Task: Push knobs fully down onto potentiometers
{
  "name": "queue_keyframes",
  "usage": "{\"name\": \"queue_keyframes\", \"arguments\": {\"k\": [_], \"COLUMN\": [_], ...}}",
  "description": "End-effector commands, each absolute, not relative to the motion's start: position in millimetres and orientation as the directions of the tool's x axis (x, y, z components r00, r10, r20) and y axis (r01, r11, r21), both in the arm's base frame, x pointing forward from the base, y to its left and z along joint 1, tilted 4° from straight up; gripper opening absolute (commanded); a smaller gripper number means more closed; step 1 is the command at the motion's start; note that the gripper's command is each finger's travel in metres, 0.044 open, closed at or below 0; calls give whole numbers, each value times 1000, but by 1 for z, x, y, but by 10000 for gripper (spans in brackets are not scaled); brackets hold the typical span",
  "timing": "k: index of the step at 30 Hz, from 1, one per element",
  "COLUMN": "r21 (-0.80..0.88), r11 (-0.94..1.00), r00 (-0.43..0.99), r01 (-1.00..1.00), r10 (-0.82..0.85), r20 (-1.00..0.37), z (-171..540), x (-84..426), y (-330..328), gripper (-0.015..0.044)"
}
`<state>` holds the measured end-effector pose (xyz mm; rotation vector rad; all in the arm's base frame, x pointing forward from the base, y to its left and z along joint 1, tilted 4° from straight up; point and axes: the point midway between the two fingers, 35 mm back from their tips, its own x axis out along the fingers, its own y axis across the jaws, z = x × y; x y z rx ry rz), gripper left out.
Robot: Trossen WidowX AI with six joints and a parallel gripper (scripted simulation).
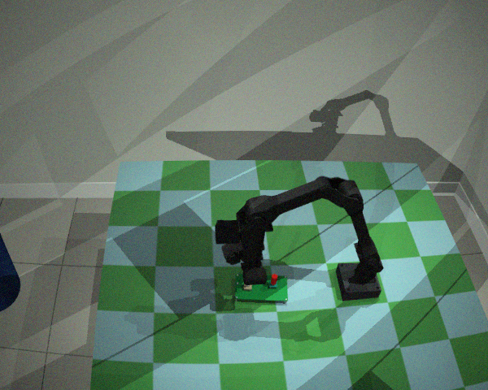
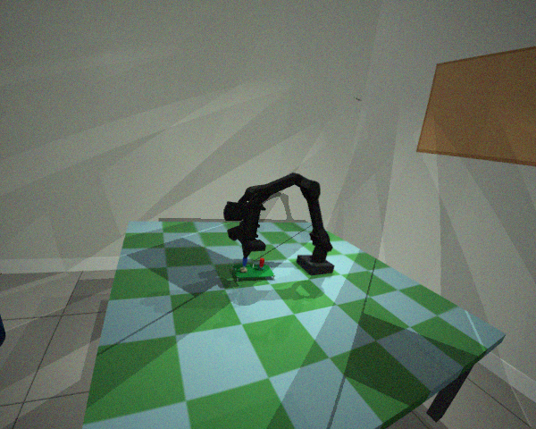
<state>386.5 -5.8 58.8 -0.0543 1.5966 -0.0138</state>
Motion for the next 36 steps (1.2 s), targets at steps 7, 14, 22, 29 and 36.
{"name": "queue_keyframes", "arguments": {"k": [7, 14, 22, 29, 36], "r21": [-40, -40, -40, -40, -40], "r11": [999, 999, 999, 999, 999], "r00": [-28, -28, -28, -28, -28], "r01": [-25, -25, -25, -25, -25], "r10": [-40, -41, -41, -41, -41], "r20": [-999, -999, -999, -999, -999], "z": [50, 49, 47, 46, 45], "x": [387, 387, 387, 387, 387], "y": [-6, -6, -6, -6, -6], "gripper": [0, 0, 0, 0, 0]}}
